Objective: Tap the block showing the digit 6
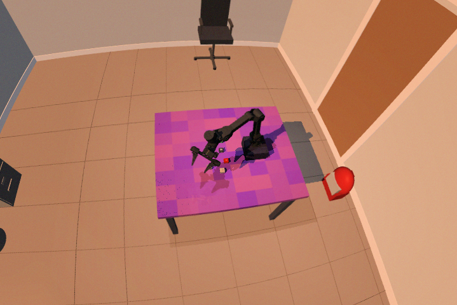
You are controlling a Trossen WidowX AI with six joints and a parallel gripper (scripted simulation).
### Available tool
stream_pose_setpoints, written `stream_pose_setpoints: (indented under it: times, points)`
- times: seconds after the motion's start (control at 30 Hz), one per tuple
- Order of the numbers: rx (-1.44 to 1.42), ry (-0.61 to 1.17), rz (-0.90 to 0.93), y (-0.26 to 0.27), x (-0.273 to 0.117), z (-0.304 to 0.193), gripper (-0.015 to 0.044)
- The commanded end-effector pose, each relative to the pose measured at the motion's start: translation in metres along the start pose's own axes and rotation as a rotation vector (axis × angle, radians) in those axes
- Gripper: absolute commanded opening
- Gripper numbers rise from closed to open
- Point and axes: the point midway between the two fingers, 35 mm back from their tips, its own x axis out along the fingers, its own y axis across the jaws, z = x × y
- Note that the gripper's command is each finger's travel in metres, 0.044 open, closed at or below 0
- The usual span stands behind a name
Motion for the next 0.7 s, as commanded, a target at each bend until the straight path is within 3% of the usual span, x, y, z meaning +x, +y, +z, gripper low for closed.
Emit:
stream_pose_setpoints:
  times: [0.0,0.33,0.67]
  points:
    - [0.152,0.206,-0.059,-0.021,-0.032,-0.067,0.04]
    - [0.495,0.619,-0.169,-0.03,-0.125,-0.194,0.04]
    - [0.894,1.022,-0.253,0.015,-0.246,-0.282,0.04]
